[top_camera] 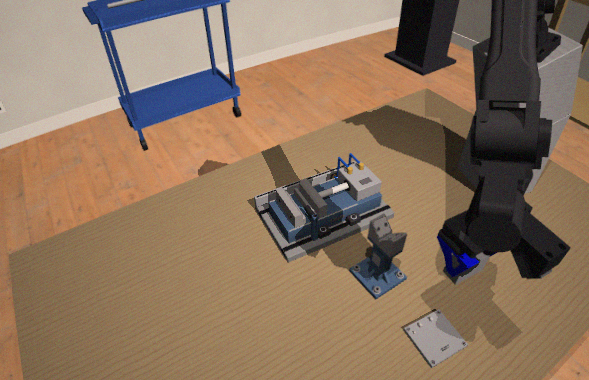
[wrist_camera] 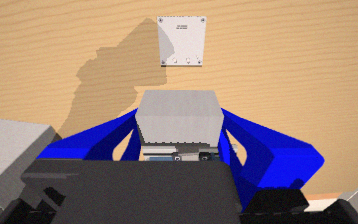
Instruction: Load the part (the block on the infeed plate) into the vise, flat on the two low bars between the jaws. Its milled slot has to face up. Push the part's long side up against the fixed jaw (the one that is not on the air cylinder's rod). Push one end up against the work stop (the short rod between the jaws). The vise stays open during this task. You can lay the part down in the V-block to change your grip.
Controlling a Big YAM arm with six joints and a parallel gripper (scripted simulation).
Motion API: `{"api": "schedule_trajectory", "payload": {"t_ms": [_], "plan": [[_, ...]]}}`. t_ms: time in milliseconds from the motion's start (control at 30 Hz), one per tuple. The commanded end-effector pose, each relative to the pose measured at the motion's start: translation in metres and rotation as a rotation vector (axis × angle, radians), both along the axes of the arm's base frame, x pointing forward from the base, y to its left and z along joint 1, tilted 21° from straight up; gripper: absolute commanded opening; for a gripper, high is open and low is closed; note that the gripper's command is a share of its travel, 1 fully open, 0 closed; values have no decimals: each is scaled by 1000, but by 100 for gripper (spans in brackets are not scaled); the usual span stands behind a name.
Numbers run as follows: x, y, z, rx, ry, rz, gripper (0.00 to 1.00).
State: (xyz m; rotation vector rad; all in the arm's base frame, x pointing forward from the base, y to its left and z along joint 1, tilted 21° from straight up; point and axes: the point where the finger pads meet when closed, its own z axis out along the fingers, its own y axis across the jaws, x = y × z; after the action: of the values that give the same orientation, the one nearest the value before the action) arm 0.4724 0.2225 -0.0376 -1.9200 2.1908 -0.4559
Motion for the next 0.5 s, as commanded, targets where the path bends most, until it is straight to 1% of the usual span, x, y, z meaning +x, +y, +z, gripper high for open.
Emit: {"api": "schedule_trajectory", "payload": {"t_ms": [0,333,467], "plan": [[-4,9,17,9,-19,8,0],[-2,7,19,5,-19,28,0],[3,-10,17,4,-14,3,0]]}}
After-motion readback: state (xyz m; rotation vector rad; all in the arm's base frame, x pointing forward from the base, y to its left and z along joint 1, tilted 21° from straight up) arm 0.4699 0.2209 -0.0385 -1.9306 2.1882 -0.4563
